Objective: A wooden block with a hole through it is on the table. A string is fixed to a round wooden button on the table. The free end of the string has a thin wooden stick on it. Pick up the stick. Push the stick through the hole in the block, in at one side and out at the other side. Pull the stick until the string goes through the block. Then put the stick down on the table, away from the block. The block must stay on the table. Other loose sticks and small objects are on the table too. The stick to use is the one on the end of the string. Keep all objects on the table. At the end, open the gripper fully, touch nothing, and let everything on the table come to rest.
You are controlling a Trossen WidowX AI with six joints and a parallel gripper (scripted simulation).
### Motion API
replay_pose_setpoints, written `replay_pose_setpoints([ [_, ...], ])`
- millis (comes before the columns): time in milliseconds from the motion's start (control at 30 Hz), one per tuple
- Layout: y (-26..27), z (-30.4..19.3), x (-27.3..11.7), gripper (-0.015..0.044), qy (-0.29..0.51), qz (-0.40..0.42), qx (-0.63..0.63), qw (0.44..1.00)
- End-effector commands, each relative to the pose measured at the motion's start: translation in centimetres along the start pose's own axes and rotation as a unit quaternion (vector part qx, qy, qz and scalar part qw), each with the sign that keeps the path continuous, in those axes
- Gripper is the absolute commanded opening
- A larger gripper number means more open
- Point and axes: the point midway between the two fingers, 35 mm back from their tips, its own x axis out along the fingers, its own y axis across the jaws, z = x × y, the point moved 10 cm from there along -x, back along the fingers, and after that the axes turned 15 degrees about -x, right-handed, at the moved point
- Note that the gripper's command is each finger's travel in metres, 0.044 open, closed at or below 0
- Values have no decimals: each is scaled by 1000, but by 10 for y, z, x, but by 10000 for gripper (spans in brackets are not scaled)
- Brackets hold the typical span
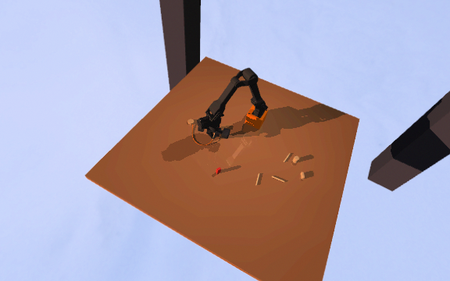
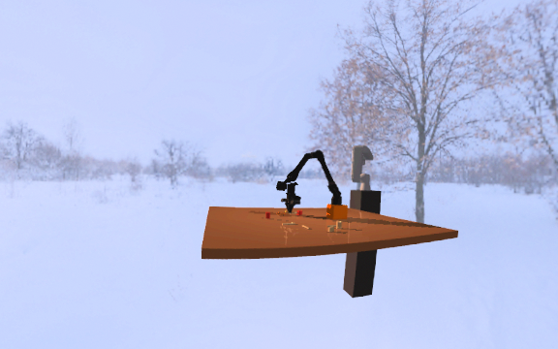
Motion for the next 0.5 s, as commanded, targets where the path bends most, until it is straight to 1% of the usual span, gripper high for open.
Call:
replay_pose_setpoints([
  [0,-3,6,1,0,1,-3,-2,1000],
  [467,-8,24,1,0,0,-3,-2,1000],
])
